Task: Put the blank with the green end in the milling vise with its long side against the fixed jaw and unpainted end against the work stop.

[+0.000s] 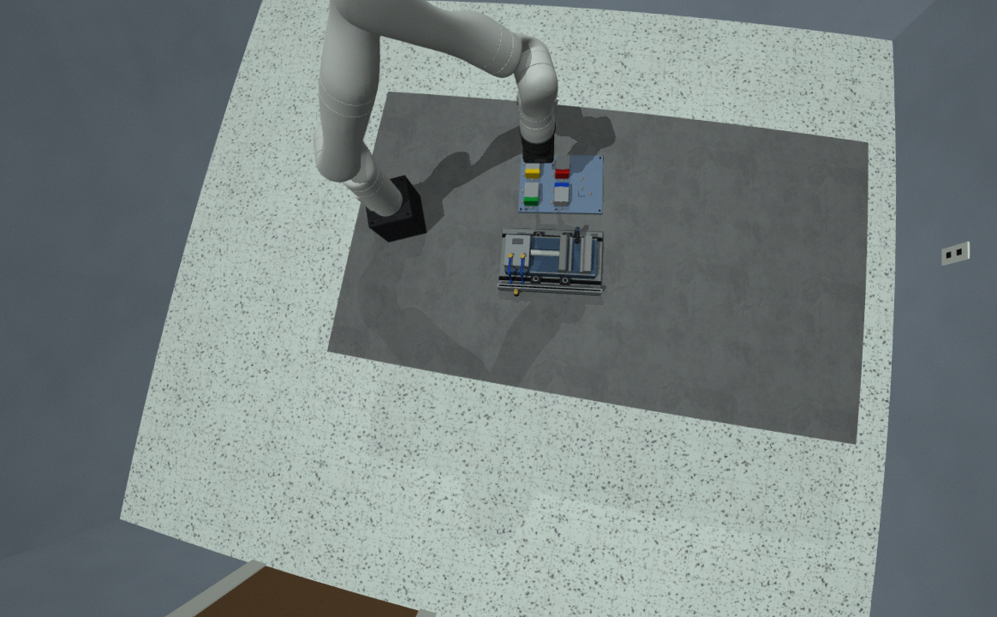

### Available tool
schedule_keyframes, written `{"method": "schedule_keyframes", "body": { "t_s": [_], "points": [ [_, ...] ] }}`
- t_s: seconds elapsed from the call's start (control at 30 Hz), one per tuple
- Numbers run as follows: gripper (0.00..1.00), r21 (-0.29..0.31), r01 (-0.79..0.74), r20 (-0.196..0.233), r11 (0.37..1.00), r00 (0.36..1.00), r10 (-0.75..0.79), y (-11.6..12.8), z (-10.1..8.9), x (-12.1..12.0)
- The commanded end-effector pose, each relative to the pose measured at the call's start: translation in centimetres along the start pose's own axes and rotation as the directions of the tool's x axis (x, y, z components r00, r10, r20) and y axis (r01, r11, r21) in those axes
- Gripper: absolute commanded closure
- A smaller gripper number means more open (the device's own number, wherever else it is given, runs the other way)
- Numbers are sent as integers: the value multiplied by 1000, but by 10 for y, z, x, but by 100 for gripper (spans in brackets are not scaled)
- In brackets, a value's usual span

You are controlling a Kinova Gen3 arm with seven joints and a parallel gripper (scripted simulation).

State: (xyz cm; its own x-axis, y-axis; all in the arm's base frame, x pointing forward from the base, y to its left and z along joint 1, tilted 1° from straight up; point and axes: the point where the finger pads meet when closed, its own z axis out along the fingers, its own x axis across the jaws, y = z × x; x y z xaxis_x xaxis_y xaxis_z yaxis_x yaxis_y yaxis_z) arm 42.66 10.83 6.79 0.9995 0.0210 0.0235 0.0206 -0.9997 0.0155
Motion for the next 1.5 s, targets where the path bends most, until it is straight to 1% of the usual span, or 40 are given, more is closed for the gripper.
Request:
{"method": "schedule_keyframes", "body": {
  "t_s": [0.0, 0.17, 0.23, 0.27, 0.73, 0.8, 0.83, 1.3, 1.47],
  "points": [
    [0, -3, -3, 13, 1000, 1000, 3, 4, 11, -6],
    [0, -4, -3, 16, 1000, 1000, 3, 8, 27, -10],
    [0, -4, -3, 16, 1000, 1000, 3, 8, 27, -10],
    [0, -2, -2, 7, 1000, 1000, 2, 7, 26, -8],
    [0, -4, -3, 16, 1000, 1000, 3, 21, 76, -25],
    [0, -4, -3, 16, 1000, 1000, 3, 21, 76, -25],
    [0, -1, -1, 4, 1000, 1000, 1, 19, 72, -21],
    [0, -4, -3, 16, 1000, 1000, 3, 26, 98, -33],
    [0, -3, -2, 10, 1000, 1000, 2, 25, 94, -30]
  ]
}}
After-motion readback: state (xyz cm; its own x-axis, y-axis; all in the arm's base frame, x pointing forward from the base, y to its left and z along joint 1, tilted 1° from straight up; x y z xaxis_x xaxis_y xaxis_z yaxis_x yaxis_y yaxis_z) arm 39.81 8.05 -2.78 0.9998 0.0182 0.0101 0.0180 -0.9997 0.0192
